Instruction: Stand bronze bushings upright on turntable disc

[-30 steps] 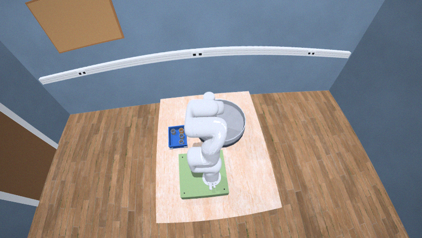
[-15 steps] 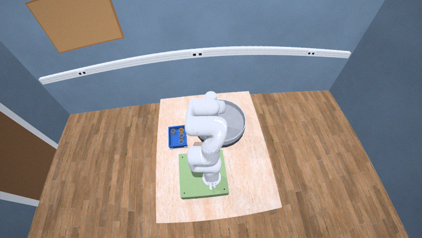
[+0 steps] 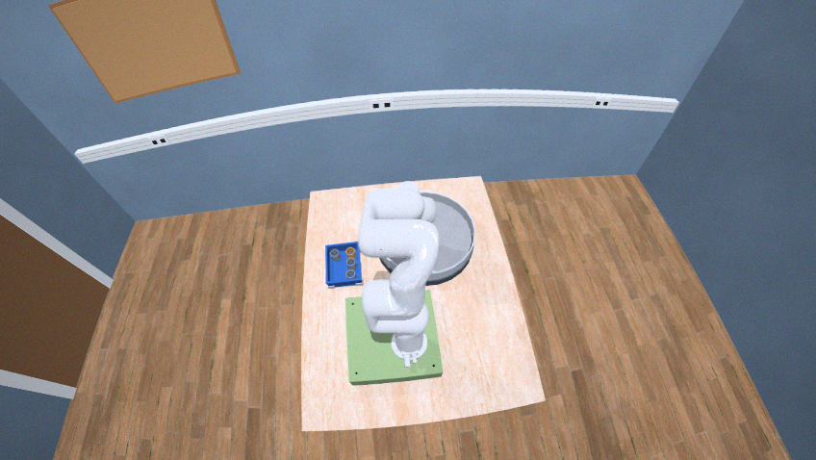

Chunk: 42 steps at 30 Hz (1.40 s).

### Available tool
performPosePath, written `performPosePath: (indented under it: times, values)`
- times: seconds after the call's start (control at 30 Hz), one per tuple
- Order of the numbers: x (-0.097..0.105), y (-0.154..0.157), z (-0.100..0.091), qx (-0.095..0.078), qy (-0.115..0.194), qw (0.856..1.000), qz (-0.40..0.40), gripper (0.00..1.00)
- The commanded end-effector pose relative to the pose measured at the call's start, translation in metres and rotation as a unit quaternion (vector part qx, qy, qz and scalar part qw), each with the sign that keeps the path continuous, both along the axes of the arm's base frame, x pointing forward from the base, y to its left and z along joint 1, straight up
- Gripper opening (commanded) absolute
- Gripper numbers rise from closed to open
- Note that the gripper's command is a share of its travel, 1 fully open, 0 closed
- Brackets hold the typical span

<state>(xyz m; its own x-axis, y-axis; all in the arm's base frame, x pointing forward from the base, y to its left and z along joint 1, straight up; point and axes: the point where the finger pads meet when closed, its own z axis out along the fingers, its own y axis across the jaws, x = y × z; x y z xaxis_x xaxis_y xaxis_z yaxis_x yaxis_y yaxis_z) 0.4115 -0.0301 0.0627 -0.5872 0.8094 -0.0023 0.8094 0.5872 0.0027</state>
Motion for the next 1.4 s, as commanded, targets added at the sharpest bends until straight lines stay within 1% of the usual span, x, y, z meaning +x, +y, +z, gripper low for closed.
performPosePath:
  times: [0.0,0.37,0.73,1.23,1.37]
  values:
    - [0.002,0.0,0.0,0.0,-0.003,1.0,0.0,0.0]
    - [0.002,0.0,-0.001,0.0,-0.003,1.0,0.0,0.0]
    - [0.002,0.0,-0.009,0.0,-0.003,1.0,0.0,0.0]
    - [0.002,0.0,-0.034,0.0,-0.003,1.0,0.0,0.0]
    - [0.002,0.0,-0.037,0.0,-0.003,1.0,0.0,0.0]
